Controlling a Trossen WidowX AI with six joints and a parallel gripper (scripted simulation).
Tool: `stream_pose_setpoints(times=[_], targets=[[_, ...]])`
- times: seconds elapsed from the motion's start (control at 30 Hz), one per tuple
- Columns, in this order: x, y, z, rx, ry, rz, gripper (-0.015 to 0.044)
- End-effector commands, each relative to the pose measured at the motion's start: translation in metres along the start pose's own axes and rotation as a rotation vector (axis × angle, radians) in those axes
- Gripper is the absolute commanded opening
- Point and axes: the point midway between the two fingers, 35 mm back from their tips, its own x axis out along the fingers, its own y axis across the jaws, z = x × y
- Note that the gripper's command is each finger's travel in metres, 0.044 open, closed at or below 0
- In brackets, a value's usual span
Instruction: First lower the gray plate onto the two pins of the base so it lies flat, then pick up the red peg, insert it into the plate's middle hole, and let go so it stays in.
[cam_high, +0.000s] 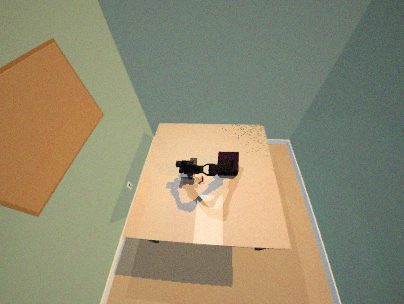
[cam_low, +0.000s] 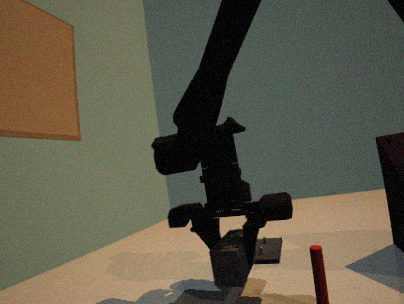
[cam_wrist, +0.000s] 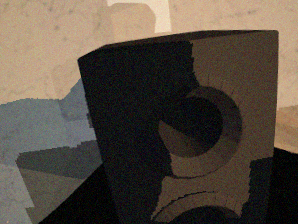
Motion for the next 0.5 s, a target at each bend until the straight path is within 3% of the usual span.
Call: stream_pose_setpoints(times=[0.0,0.47], targets=[[-0.017,0.005,-0.002,-0.012,-0.002,0.012,0.0000],[-0.062,0.006,-0.001,-0.012,-0.004,0.012,0.0000]])
